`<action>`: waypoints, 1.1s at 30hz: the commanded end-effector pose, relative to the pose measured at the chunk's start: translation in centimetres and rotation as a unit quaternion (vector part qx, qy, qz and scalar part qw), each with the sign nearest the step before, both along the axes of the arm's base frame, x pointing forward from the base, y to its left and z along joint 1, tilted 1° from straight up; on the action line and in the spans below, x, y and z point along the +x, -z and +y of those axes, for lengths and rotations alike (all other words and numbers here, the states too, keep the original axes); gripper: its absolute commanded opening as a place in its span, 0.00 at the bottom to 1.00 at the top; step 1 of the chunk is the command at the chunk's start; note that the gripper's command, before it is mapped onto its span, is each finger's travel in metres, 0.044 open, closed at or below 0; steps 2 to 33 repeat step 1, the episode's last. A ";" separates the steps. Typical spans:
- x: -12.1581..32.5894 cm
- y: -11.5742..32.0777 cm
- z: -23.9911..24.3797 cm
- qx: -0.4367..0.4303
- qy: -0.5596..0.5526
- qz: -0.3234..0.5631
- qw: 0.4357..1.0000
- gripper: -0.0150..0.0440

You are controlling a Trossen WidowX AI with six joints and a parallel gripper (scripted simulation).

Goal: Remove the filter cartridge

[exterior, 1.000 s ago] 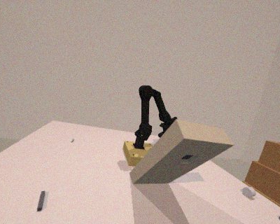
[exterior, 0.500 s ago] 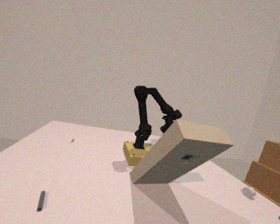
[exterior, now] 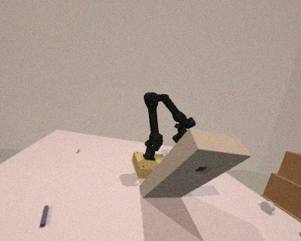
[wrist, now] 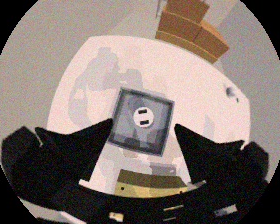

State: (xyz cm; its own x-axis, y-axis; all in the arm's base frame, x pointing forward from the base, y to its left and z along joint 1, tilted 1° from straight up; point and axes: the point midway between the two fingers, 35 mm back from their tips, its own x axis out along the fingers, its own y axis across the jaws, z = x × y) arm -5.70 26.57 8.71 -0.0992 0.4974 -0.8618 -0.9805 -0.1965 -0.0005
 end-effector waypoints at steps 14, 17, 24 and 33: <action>0.0 0.0 0.0 0.000 0.000 0.000 1.000 1.00; 0.0 0.0 0.0 0.000 0.000 0.000 1.000 1.00; 0.0 0.0 0.0 0.000 0.000 0.000 1.000 1.00; 0.0 0.0 0.0 0.000 0.000 0.000 1.000 1.00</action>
